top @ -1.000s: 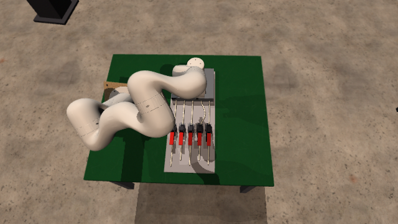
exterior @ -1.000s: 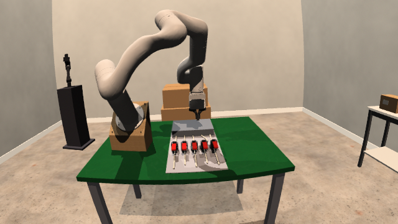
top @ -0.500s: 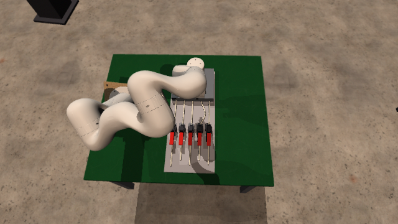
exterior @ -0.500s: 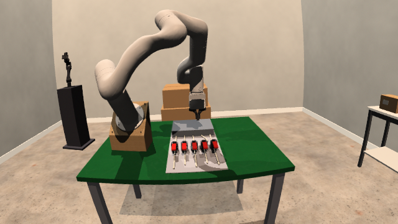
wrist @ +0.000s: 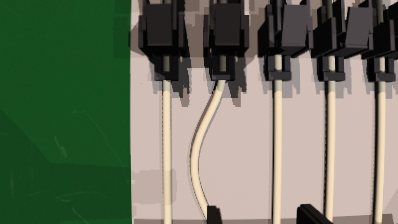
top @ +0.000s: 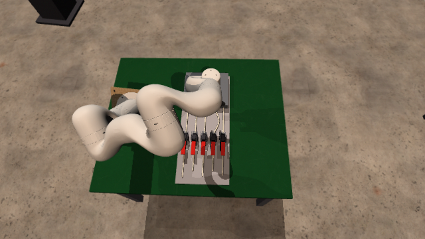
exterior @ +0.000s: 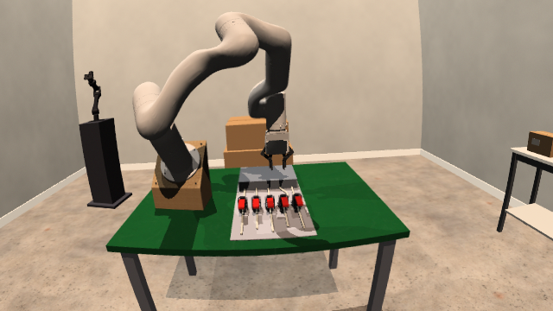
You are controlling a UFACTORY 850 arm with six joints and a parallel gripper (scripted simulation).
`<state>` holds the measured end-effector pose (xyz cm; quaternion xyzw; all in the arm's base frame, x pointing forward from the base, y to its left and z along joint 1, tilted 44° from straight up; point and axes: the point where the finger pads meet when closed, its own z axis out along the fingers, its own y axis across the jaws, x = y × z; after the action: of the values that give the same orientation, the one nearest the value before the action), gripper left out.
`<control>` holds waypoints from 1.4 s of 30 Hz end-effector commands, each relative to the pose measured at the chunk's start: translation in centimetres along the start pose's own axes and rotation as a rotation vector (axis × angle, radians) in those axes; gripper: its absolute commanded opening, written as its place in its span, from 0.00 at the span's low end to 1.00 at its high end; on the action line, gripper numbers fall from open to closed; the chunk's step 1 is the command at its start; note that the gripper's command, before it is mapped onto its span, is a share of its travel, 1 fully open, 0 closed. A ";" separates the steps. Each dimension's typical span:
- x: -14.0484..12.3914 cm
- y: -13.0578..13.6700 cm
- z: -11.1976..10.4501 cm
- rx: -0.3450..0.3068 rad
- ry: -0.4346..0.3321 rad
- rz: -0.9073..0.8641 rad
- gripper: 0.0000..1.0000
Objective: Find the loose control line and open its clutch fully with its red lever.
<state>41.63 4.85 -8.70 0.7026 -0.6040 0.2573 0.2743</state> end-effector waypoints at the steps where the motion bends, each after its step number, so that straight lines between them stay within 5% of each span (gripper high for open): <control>1: 6.7 -1.6 0.6 0.004 -0.011 -0.002 0.52; 4: 7.0 -1.6 0.6 0.004 -0.011 -0.002 0.52; 5: 10.9 -1.9 1.2 0.005 -0.011 -0.002 0.52; 8: 11.5 -2.0 1.3 0.005 -0.011 -0.002 0.52; 9: 14.9 -1.8 1.9 0.005 -0.007 -0.001 0.52; 12: 15.7 -1.8 2.0 0.005 -0.007 -0.001 0.52; 13: 19.0 -1.5 2.6 0.005 -0.002 0.000 0.52; 18: 22.2 -0.9 3.2 0.005 0.005 0.001 0.52; 42: 22.4 -0.9 5.1 0.004 0.002 0.001 0.52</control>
<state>45.68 -14.05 3.47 0.7025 -0.6036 0.2590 0.2740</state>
